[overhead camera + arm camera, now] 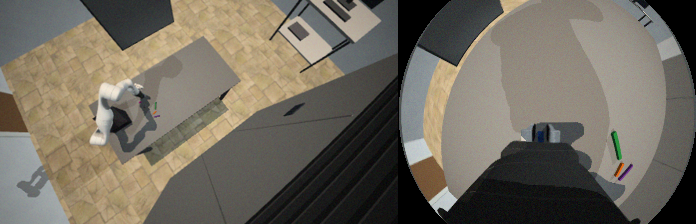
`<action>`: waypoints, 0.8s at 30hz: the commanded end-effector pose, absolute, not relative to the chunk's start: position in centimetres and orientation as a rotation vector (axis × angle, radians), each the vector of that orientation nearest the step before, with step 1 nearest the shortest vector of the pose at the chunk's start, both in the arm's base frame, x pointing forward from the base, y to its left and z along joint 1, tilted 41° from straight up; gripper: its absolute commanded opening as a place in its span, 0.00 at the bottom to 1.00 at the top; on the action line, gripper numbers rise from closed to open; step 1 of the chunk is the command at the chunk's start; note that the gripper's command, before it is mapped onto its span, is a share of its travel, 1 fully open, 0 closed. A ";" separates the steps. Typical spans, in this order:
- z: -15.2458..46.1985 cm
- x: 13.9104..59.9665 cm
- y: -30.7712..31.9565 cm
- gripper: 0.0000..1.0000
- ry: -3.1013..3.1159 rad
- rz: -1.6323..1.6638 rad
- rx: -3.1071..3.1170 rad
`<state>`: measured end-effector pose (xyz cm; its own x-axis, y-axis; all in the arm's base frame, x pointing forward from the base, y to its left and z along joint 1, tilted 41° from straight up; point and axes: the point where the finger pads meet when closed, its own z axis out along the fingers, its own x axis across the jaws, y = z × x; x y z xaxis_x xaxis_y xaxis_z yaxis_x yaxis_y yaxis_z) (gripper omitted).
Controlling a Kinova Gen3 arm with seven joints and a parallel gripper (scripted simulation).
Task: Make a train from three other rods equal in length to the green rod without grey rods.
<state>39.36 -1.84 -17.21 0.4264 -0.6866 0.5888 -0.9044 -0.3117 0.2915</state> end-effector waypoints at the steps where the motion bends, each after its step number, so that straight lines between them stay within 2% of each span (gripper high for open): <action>1: -17.3 39.4 -1.8 0.54 -1.340 0.485 2.096; 15: -17.0 39.4 -1.6 0.54 -1.340 0.485 2.096; 24: -14.1 39.7 1.1 0.54 -1.346 0.488 2.101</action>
<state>39.34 -0.25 -15.40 0.4185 -0.6896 0.5911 -0.9080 -0.3052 0.2869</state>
